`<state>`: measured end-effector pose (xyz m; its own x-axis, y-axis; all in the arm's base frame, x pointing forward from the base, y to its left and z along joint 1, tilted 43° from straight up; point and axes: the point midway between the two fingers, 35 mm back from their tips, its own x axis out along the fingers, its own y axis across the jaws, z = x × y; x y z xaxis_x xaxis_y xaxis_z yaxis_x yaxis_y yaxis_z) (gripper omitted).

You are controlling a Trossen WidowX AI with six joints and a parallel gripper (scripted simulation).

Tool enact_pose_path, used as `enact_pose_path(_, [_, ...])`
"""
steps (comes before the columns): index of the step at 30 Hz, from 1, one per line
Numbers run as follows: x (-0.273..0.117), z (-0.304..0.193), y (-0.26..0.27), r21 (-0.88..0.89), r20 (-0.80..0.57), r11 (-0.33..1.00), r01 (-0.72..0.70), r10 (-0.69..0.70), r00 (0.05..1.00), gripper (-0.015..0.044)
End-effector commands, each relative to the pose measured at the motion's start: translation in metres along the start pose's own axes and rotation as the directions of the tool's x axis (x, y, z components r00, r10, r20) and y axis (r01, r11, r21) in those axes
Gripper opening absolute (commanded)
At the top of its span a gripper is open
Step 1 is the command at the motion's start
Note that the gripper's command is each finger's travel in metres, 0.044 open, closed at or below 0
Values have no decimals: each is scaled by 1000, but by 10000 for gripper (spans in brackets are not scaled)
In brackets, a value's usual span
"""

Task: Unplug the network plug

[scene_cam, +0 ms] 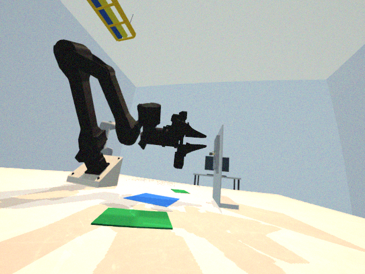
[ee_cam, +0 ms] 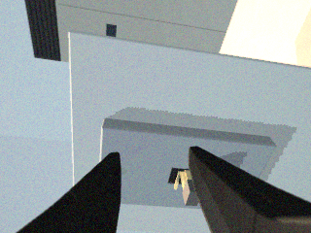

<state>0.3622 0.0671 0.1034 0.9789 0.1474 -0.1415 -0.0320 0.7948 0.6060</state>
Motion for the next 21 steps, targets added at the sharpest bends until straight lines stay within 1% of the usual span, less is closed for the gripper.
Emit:
enact_pose_path(1, [-6, -17, -8, 54, -22, 998, 7, -6, 1000, 156])
enact_pose_path(11, [-22, -51, -21, 173, -74, 985, 22, -9, 997, 156])
enact_pose_path(21, [-15, -52, -22, 181, -77, 983, 23, -9, 997, 156])
